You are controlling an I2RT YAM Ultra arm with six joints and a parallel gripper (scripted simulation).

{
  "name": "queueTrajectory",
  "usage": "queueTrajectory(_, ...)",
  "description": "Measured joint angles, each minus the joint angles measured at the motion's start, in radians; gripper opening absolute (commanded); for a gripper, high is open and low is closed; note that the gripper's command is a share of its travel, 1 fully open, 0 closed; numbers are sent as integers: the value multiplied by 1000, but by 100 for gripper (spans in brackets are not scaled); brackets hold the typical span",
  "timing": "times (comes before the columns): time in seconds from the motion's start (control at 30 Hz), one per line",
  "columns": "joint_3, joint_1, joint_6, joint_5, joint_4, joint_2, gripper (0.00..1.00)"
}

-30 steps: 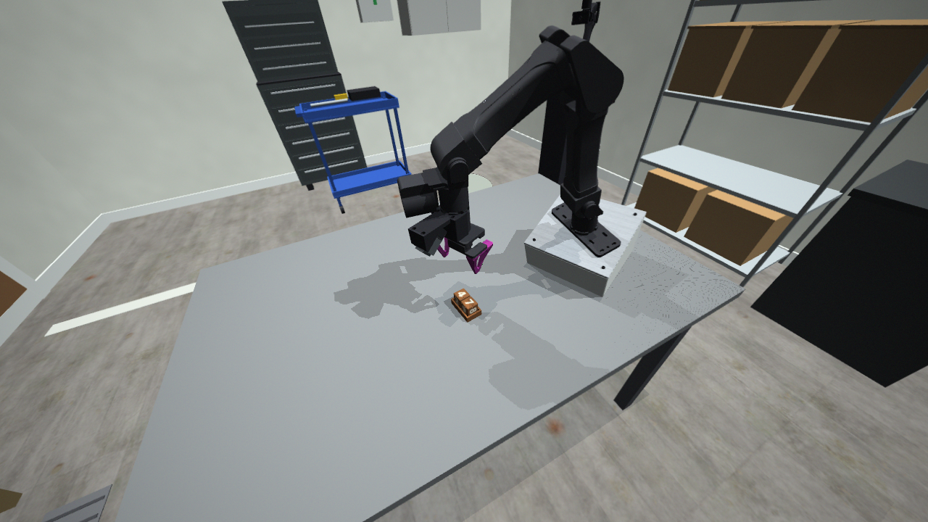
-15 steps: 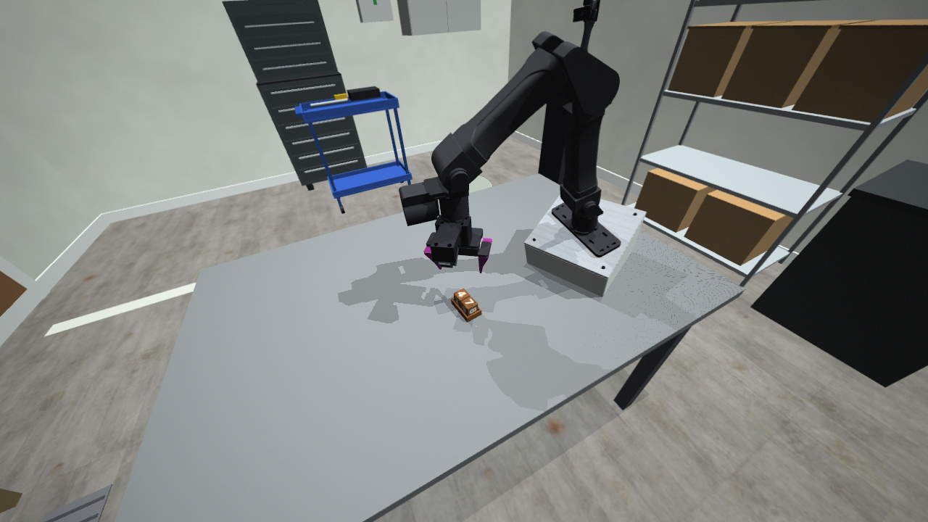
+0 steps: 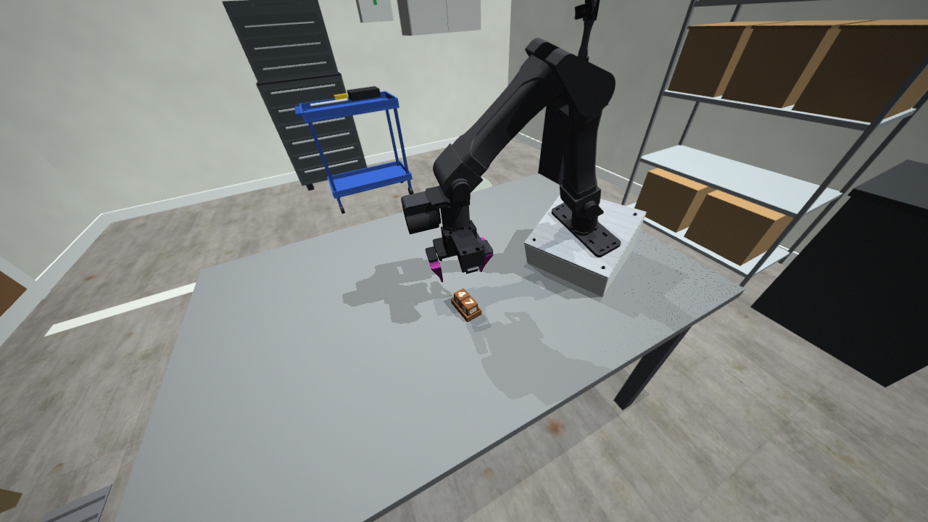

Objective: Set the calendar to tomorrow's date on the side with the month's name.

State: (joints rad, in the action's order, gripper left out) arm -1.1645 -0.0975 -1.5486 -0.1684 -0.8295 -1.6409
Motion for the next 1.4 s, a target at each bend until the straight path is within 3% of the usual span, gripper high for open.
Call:
queueTrajectory(0.23, 11, 3, -193, 1, 26, -7, 100)
queueTrajectory(0.27, 11, 3, -209, 1, 29, -7, 47)
queueTrajectory(1.4, 11, 3, -269, 1, 32, -7, 47)
